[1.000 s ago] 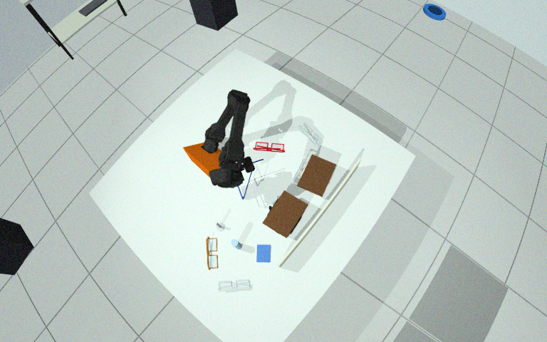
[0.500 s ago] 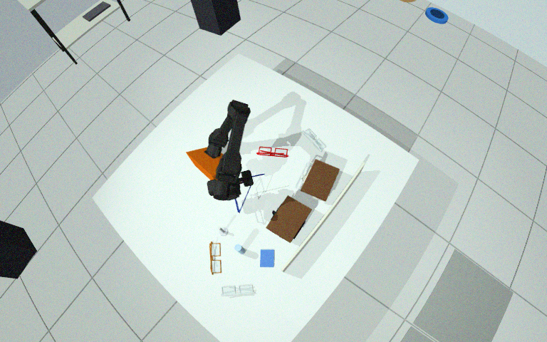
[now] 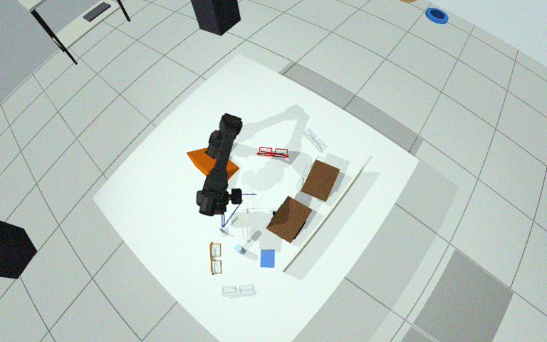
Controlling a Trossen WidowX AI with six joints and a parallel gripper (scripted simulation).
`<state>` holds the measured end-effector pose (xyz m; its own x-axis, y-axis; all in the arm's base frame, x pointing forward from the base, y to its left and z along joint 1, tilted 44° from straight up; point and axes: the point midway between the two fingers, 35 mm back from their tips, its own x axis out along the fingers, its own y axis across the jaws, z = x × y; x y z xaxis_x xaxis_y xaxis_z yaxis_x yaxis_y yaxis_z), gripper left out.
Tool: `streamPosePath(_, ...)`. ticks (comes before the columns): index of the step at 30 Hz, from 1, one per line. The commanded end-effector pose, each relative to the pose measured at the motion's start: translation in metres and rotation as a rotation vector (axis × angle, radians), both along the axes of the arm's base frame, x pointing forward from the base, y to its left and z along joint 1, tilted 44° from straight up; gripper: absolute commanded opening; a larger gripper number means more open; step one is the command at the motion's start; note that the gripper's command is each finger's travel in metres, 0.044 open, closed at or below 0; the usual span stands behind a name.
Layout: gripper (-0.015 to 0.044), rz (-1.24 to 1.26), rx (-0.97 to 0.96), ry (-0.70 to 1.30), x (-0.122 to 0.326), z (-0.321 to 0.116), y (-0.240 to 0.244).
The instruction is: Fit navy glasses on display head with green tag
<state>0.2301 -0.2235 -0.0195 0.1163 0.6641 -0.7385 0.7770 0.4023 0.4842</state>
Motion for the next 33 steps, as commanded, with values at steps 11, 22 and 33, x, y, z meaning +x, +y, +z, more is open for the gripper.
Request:
streamPosePath(11, 0.0, -0.135, 0.024, 0.126, -0.012, -0.052, -0.042)
streamPosePath(22, 0.0, -0.135, 0.024, 0.126, -0.011, -0.06, -0.035)
streamPosePath(33, 0.0, -0.135, 0.025, 0.125, -0.005, -0.094, -0.003)
